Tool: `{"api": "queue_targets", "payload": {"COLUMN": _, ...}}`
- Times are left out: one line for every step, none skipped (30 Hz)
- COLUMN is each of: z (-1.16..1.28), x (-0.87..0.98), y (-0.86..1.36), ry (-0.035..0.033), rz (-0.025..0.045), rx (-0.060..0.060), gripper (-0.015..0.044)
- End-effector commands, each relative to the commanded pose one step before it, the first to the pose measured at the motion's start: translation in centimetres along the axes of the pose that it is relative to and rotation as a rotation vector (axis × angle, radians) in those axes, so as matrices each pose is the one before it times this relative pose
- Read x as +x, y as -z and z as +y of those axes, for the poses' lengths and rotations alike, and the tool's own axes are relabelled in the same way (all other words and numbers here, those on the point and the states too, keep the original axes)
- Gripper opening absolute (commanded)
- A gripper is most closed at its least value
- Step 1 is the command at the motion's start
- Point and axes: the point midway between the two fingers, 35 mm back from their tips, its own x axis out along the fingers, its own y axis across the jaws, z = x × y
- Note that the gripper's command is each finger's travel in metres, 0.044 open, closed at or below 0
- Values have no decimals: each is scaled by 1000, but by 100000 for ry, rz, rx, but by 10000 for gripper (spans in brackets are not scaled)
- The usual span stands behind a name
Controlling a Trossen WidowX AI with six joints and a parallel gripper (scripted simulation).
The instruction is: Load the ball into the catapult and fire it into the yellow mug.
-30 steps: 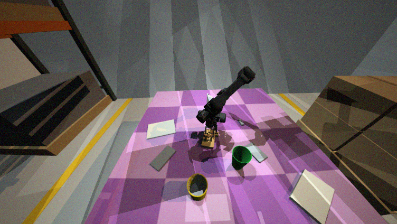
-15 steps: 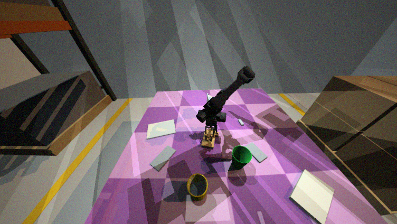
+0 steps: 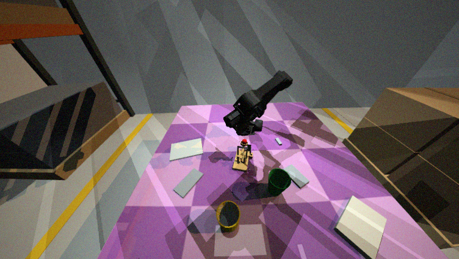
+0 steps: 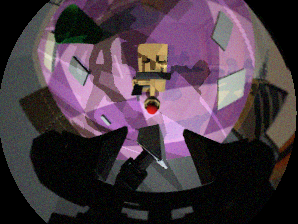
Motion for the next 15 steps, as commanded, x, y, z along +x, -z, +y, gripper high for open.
{"api": "queue_targets", "payload": {"z": -321, "x": -424, "y": -1000, "ry": 930, "rz": -3946, "rx": 1710, "gripper": 440}}
{"api": "queue_targets", "payload": {"z": -93, "x": -131, "y": -345, "ry": 428, "rz": -1159, "rx": 311, "gripper": 440}}
{"api": "queue_targets", "payload": {"z": -133, "x": -190, "y": -508, "ry": 598, "rz": -1669, "rx": 409, "gripper": 440}}
{"api": "queue_targets", "payload": {"z": -206, "x": -309, "y": -836, "ry": 929, "rz": -2738, "rx": 646, "gripper": 440}}
{"api": "queue_targets", "payload": {"z": -224, "x": -355, "y": -995, "ry": 1016, "rz": -3239, "rx": 727, "gripper": 440}}
{"api": "queue_targets", "payload": {"z": -204, "x": -342, "y": -1005, "ry": 930, "rz": -3249, "rx": 690, "gripper": 440}}
{"api": "queue_targets", "payload": {"z": -183, "x": -330, "y": -1015, "ry": 843, "rz": -3257, "rx": 652, "gripper": 440}}
{"api": "queue_targets", "payload": {"z": -161, "x": -317, "y": -1023, "ry": 757, "rz": -3262, "rx": 616, "gripper": 440}}
{"api": "queue_targets", "payload": {"z": -139, "x": -303, "y": -1030, "ry": 670, "rz": -3264, "rx": 580, "gripper": 440}}
{"api": "queue_targets", "payload": {"z": -117, "x": -290, "y": -1036, "ry": 583, "rz": -3264, "rx": 544, "gripper": 440}}
{"api": "queue_targets", "payload": {"z": -95, "x": -277, "y": -1041, "ry": 496, "rz": -3262, "rx": 509, "gripper": 440}}
{"api": "queue_targets", "payload": {"z": -73, "x": -264, "y": -1045, "ry": 410, "rz": -3257, "rx": 474, "gripper": 440}}
{"api": "queue_targets", "payload": {"z": -53, "x": -263, "y": -1098, "ry": 337, "rz": -3404, "rx": 460, "gripper": 440}}
{"api": "queue_targets", "payload": {"z": -28, "x": -250, "y": -1108, "ry": 244, "rz": -3417, "rx": 425, "gripper": 440}}
{"api": "queue_targets", "payload": {"z": -3, "x": -236, "y": -1109, "ry": 148, "rz": -3403, "rx": 388, "gripper": 440}}
